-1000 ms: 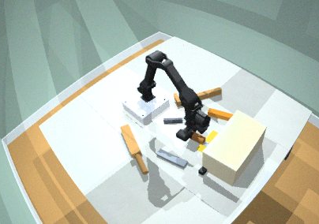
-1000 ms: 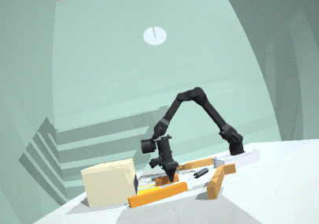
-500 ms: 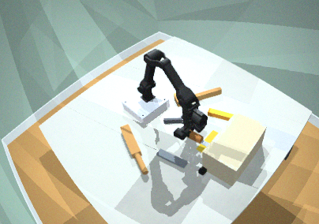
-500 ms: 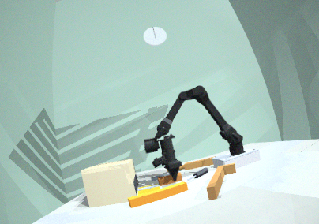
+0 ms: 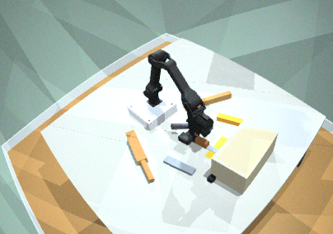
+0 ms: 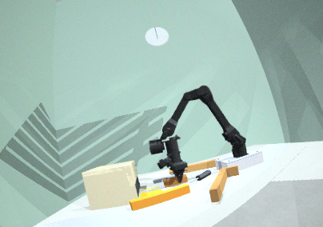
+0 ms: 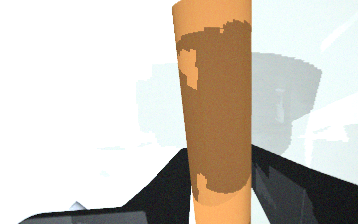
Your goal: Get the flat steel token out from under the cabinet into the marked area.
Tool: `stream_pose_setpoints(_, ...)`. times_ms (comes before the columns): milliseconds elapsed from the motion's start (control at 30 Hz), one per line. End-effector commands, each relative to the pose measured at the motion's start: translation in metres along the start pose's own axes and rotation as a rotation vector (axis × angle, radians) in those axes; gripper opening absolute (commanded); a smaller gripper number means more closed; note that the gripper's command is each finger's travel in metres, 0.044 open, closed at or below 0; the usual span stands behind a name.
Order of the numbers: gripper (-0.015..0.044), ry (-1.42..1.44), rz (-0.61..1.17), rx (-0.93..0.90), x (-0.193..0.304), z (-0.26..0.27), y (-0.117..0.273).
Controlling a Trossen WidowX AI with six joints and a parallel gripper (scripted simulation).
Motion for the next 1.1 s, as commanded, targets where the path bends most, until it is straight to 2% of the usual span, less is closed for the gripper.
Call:
stream_pose_setpoints(0, 0.0, 0.003, 0.004, -0.001, 0.005, 0.001, -0.001)
stream_pose_setpoints(1067, 0.0, 0.003, 0.007, -0.002, 0.04, 0.007, -0.001)
Point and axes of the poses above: the point midway between the two fingers, 35 mm back from their tips, its own y axis back along the fingers, its own z axis across the jaws, x = y × z, the point moved 9 cm from there along y, back along the fingers, and after that the axes turned 12 degrees about y, right-handed, at the moved point
